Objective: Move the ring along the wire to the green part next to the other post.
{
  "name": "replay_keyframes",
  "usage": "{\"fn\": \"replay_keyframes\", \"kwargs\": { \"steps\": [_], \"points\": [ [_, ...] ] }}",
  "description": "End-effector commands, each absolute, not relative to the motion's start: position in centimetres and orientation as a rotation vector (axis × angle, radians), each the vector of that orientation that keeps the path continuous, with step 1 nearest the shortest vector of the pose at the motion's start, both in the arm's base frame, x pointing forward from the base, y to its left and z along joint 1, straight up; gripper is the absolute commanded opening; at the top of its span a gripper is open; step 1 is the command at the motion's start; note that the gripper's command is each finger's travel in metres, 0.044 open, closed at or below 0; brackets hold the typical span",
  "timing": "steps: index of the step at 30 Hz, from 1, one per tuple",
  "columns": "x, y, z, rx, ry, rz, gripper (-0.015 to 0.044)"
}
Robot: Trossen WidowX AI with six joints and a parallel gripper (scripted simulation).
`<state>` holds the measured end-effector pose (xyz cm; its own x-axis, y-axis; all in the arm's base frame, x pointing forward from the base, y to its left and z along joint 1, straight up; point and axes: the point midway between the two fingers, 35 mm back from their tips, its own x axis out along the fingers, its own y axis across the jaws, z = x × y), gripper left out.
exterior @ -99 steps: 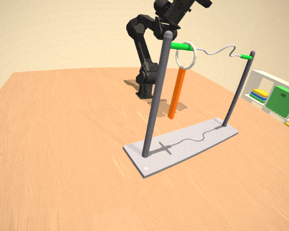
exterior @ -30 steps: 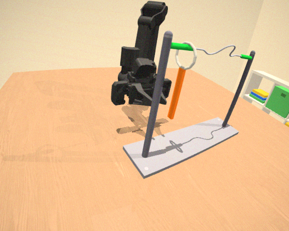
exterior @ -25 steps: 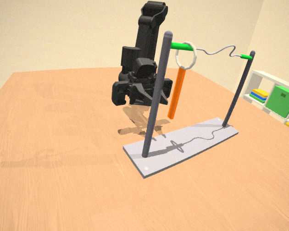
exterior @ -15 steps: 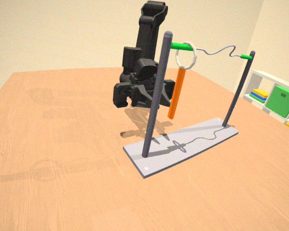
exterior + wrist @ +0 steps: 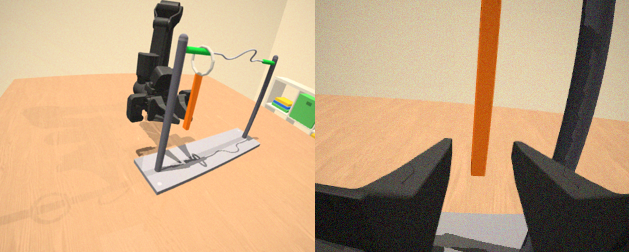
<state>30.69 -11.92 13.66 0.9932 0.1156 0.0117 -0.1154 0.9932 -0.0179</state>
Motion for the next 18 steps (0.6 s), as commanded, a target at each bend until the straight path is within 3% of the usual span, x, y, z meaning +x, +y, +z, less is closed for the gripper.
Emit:
{"fn": "replay_keyframes", "kwargs": {
  "steps": [1, 18],
  "points": [
    [31.5, -12.0, 13.7, -0.012, -0.013, 0.111, 0.0160],
    [34.1, -11.3, 13.7, -0.012, -0.015, 0.111, 0.0160]
  ]
}}
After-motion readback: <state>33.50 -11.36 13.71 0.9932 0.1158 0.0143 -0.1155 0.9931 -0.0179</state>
